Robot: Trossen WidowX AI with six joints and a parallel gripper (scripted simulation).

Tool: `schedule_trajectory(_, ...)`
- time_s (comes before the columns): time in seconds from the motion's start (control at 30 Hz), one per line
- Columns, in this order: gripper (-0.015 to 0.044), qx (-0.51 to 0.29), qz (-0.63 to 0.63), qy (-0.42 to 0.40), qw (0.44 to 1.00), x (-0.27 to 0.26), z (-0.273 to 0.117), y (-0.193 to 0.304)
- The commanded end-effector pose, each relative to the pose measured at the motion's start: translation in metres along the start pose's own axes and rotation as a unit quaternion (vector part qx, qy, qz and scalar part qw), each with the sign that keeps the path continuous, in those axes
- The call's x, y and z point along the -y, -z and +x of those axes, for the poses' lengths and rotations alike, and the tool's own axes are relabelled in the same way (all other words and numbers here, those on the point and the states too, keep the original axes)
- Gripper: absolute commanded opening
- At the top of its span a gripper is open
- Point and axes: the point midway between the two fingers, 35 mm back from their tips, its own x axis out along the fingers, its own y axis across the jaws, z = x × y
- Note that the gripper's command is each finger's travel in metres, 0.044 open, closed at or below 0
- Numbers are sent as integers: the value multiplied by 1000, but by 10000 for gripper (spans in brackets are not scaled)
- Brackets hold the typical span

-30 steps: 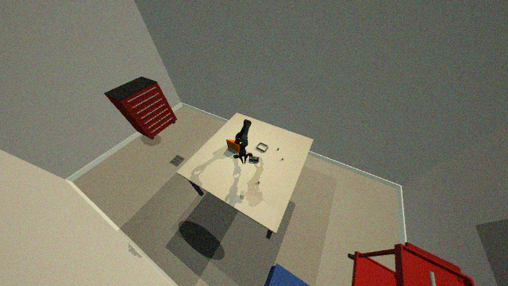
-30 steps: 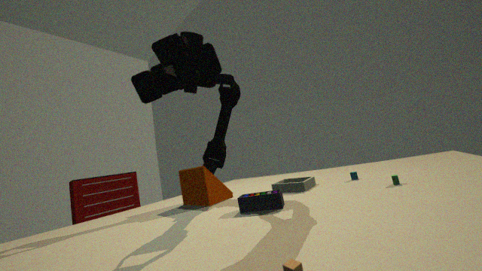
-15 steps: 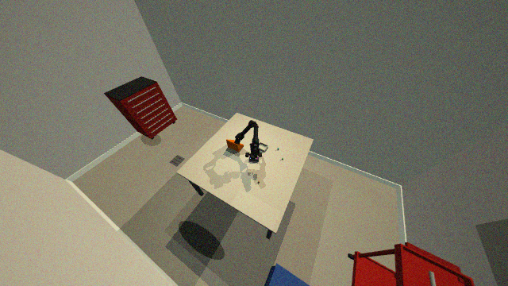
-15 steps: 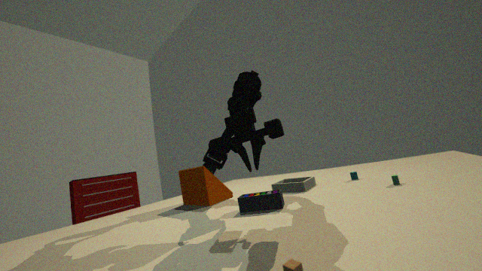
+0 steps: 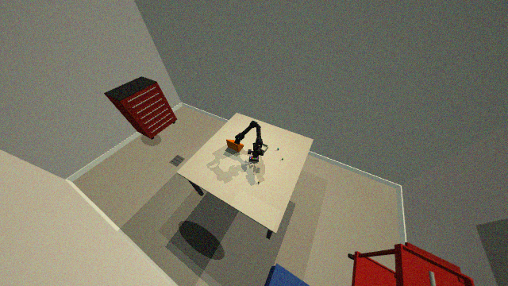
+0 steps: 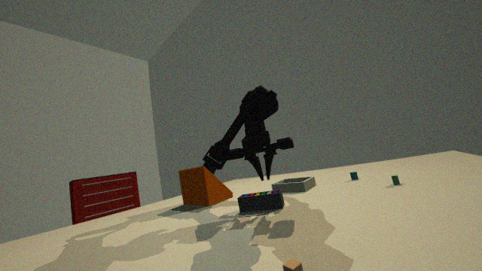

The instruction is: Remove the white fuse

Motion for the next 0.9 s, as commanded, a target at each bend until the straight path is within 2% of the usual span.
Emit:
schedule_trajectory(0.0, 61, -4, 5, 0, 1000, 0, 3, 1)
schedule_trajectory(0.87, 61, -5, 5, 0, 1000, -1, 29, 0)
